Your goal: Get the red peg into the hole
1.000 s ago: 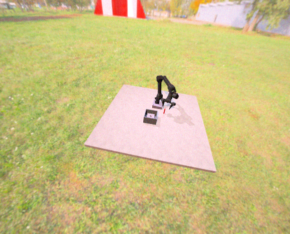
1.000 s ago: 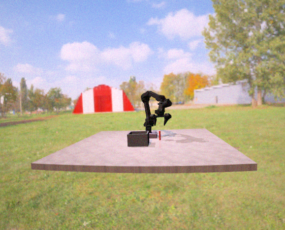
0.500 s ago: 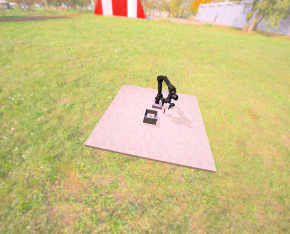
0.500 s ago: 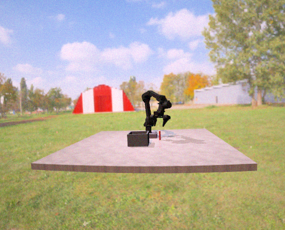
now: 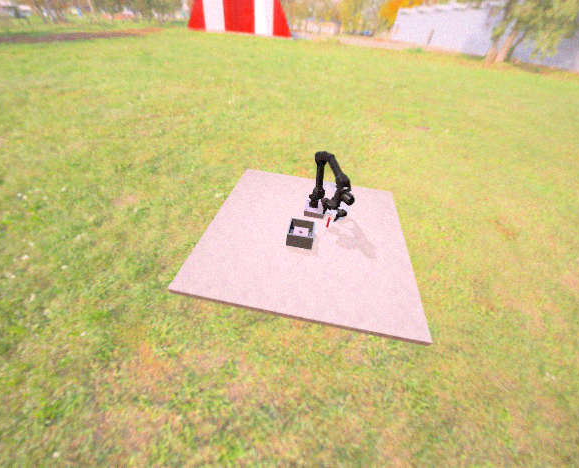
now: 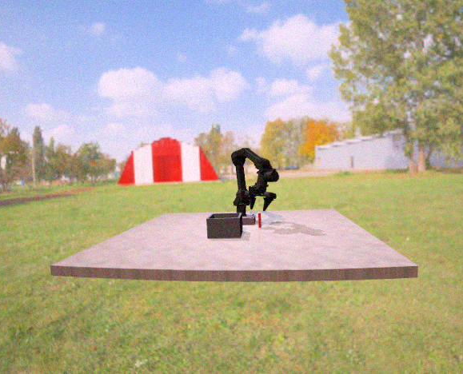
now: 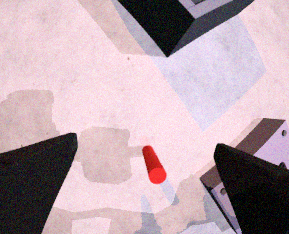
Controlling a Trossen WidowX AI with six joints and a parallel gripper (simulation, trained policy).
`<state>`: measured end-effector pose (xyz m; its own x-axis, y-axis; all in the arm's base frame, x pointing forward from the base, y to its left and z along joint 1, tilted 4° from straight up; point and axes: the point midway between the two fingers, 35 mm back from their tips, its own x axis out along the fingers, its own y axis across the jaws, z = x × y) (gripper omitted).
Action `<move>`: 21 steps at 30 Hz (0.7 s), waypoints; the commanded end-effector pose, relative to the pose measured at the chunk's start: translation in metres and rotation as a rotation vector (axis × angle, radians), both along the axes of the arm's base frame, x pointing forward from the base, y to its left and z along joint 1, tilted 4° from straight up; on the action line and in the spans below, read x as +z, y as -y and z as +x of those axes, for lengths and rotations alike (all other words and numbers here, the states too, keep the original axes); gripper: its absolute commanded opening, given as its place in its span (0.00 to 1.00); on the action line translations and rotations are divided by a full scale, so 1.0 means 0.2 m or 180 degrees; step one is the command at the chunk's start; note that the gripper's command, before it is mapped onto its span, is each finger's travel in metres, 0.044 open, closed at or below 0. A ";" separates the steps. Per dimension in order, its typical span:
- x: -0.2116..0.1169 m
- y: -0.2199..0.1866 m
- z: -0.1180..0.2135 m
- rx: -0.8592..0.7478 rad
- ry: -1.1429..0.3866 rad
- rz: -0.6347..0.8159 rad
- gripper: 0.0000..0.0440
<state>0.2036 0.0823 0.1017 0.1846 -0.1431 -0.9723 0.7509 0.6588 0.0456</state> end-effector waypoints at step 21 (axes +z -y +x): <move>-0.41 -0.04 -0.08 -0.0468 -0.0149 0.0310 0.57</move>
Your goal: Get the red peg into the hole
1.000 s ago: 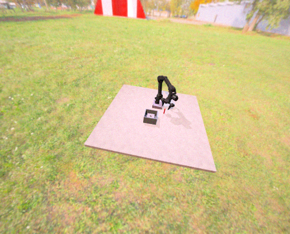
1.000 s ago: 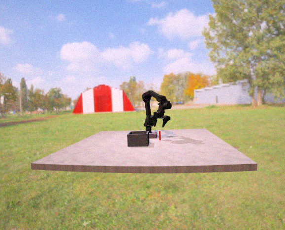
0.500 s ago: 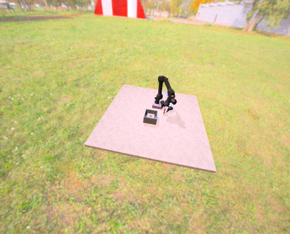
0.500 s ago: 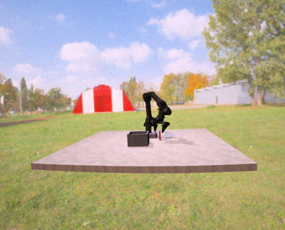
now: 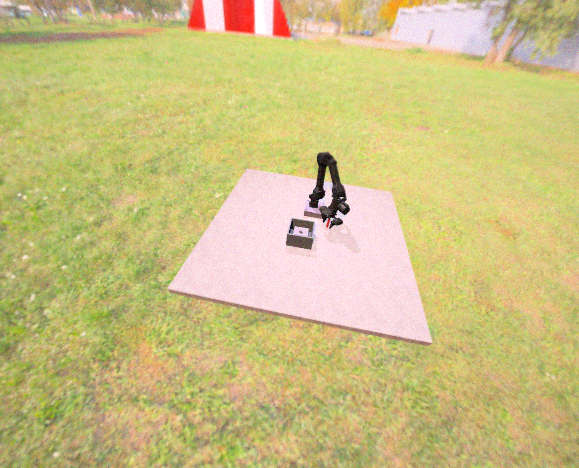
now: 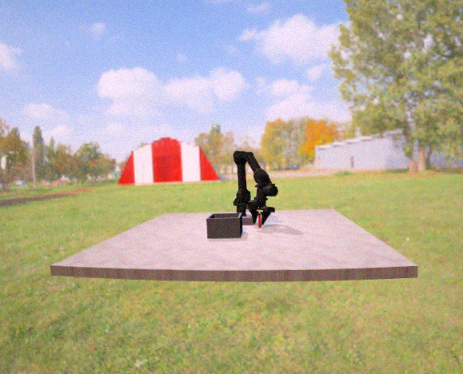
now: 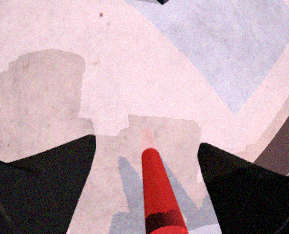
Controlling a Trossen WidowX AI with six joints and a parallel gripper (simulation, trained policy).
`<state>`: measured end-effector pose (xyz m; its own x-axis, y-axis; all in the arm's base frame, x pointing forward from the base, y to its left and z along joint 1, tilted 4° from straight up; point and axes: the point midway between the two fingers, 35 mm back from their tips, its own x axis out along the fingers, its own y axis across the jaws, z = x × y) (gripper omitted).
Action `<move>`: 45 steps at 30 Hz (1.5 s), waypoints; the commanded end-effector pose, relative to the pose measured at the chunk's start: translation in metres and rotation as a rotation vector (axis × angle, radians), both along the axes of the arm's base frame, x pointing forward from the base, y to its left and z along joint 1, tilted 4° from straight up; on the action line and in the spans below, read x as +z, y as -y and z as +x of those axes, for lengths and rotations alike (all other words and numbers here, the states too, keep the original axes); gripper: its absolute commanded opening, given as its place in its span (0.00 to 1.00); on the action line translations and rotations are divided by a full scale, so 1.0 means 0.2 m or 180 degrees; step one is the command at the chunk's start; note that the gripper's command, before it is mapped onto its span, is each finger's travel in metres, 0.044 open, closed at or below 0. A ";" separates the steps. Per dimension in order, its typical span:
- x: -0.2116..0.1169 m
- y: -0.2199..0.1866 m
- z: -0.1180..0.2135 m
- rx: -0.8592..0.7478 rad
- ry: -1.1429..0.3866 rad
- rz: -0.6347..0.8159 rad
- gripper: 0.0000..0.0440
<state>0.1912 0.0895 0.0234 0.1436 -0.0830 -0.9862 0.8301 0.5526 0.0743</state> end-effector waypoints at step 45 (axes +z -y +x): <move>0.51 0.41 0.37 0.0130 0.0470 -0.0468 0.00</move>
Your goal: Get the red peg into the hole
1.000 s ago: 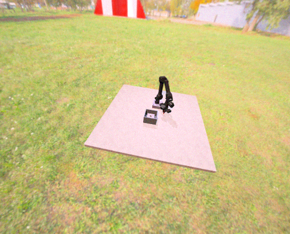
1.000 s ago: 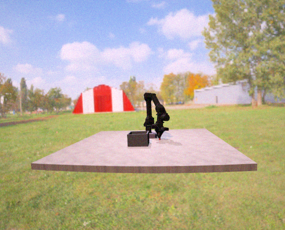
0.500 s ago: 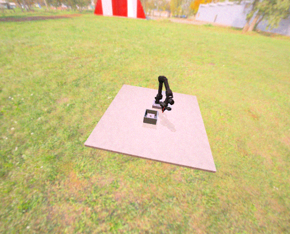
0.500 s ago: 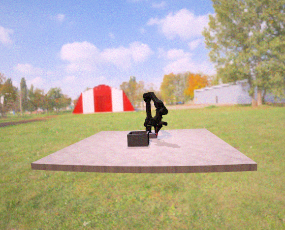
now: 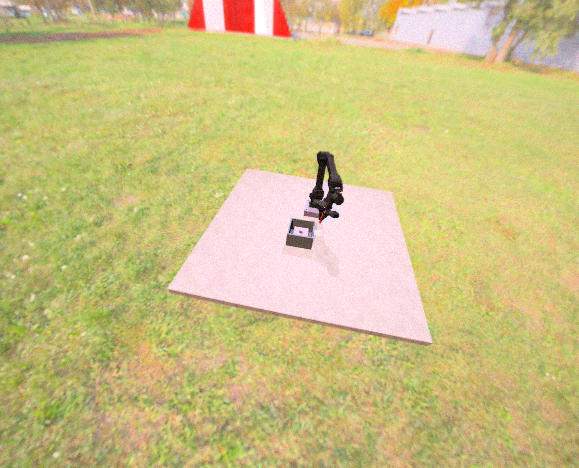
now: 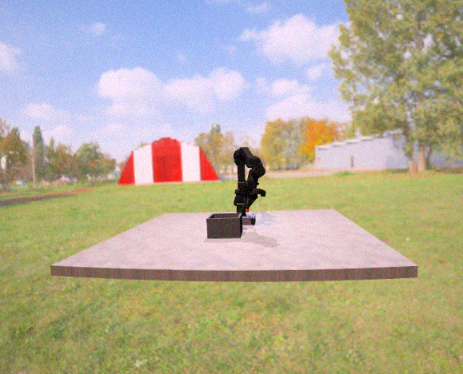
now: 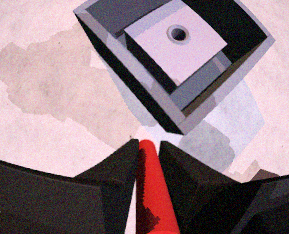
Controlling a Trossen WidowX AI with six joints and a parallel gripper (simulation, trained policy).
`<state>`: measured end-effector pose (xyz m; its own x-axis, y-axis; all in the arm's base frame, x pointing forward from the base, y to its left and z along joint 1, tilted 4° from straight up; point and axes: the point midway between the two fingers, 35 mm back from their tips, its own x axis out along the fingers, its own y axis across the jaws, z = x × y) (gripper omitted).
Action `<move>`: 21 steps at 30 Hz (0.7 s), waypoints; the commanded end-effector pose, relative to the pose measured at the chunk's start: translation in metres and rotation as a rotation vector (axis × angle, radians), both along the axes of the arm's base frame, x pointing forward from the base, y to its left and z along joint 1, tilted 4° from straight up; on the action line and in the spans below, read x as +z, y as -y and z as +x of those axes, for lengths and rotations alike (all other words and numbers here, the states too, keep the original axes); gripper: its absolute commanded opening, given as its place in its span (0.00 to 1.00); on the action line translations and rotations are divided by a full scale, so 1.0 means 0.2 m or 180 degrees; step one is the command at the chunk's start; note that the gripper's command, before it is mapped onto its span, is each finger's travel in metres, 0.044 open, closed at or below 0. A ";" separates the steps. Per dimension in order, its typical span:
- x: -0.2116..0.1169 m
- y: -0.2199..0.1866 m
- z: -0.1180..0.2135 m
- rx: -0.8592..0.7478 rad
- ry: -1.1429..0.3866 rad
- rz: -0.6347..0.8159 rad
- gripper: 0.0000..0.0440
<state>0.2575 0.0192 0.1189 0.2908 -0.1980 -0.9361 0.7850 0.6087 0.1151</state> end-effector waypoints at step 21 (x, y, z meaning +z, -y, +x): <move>0.00 0.43 0.21 -0.0452 0.0086 -0.0084 0.00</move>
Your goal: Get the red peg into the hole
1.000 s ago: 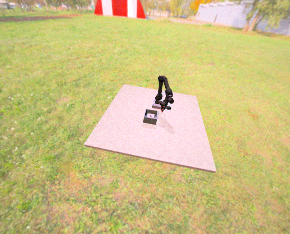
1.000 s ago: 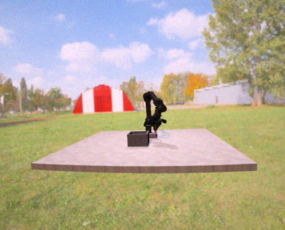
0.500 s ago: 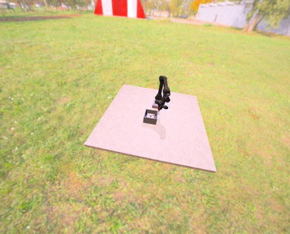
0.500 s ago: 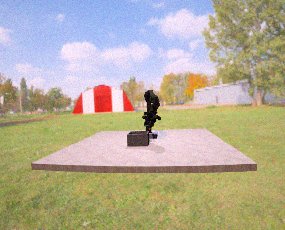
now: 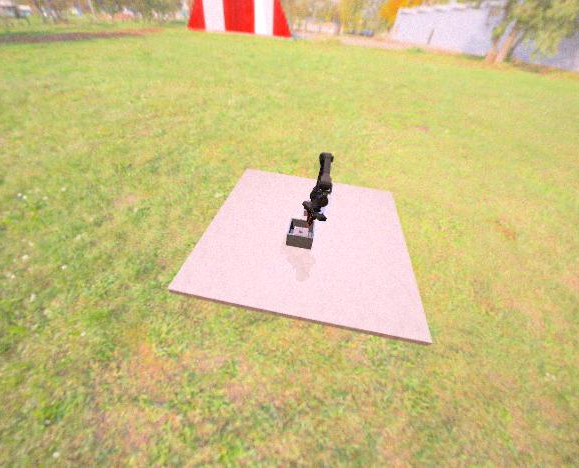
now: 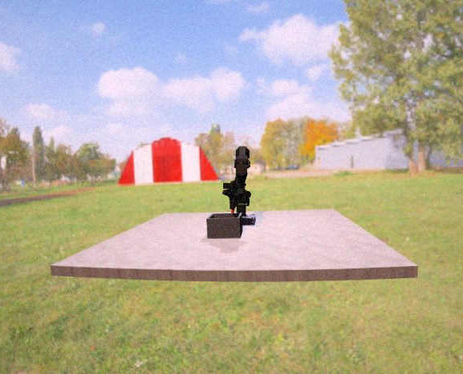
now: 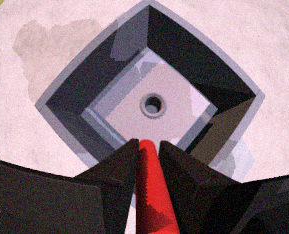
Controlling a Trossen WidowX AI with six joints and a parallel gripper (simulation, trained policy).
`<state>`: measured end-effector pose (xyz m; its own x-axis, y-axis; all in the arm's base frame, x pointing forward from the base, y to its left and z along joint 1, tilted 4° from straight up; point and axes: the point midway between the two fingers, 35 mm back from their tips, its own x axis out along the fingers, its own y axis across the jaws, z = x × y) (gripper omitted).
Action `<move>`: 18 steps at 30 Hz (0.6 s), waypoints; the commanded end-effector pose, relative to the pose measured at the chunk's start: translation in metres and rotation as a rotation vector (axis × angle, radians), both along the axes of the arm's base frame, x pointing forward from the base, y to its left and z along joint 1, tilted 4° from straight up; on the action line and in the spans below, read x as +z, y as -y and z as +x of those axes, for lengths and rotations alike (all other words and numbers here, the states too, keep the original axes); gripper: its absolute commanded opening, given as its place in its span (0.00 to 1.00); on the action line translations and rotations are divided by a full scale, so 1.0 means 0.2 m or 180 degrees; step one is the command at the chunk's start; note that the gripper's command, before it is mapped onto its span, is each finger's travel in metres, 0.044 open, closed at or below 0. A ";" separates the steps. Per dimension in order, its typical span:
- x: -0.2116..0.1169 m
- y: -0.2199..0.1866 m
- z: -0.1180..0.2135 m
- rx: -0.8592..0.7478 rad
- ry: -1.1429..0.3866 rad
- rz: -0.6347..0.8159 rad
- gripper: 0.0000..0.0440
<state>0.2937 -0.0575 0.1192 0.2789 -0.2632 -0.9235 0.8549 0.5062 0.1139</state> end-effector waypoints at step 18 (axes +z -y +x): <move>-0.19 0.19 0.11 -0.0147 -0.0150 0.0179 0.01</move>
<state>0.3127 -0.0921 0.0890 0.2351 -0.2326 -0.9437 0.8830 0.4569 0.1073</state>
